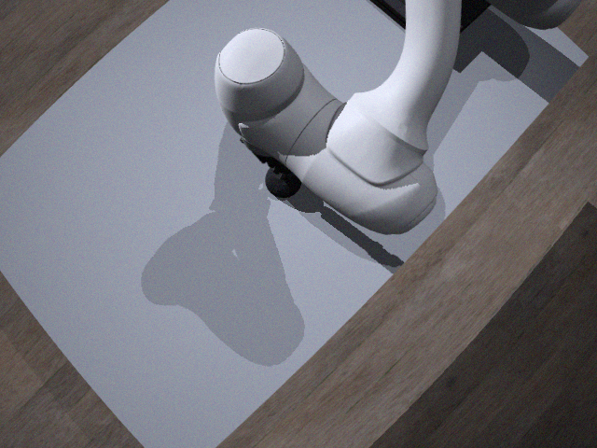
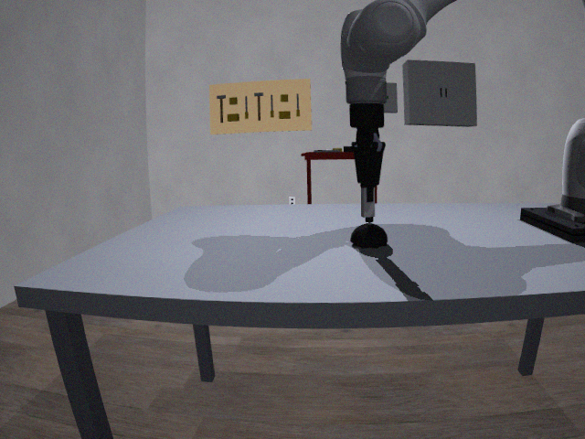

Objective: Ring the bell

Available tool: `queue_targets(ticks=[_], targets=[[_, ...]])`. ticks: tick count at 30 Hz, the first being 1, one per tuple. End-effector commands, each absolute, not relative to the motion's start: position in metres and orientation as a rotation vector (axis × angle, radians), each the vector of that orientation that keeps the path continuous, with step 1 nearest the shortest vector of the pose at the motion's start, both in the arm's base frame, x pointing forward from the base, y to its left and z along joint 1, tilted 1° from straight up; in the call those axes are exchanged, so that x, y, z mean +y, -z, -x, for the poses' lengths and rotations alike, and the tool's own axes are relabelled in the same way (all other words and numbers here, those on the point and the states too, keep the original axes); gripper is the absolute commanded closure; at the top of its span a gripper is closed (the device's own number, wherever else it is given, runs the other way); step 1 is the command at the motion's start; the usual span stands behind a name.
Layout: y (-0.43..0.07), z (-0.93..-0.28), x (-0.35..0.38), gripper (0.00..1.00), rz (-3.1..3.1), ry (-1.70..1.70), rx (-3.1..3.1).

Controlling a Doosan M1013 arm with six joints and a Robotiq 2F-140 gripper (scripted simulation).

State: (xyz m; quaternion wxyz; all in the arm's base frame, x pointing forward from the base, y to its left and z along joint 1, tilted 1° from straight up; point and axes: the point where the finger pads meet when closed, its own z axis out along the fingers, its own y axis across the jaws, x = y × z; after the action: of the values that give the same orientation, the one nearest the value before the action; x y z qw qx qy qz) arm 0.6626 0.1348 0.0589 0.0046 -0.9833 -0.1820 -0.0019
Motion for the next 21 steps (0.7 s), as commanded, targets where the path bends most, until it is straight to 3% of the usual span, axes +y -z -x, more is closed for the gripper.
queue_targets(ticks=[1, 21], targets=[[-0.0584, -0.6623, 0.1348, 1.0, 3.08, 0.005, -0.57], [-0.0664, -0.6623, 0.1347, 1.0, 3.08, 0.005, -0.57]])
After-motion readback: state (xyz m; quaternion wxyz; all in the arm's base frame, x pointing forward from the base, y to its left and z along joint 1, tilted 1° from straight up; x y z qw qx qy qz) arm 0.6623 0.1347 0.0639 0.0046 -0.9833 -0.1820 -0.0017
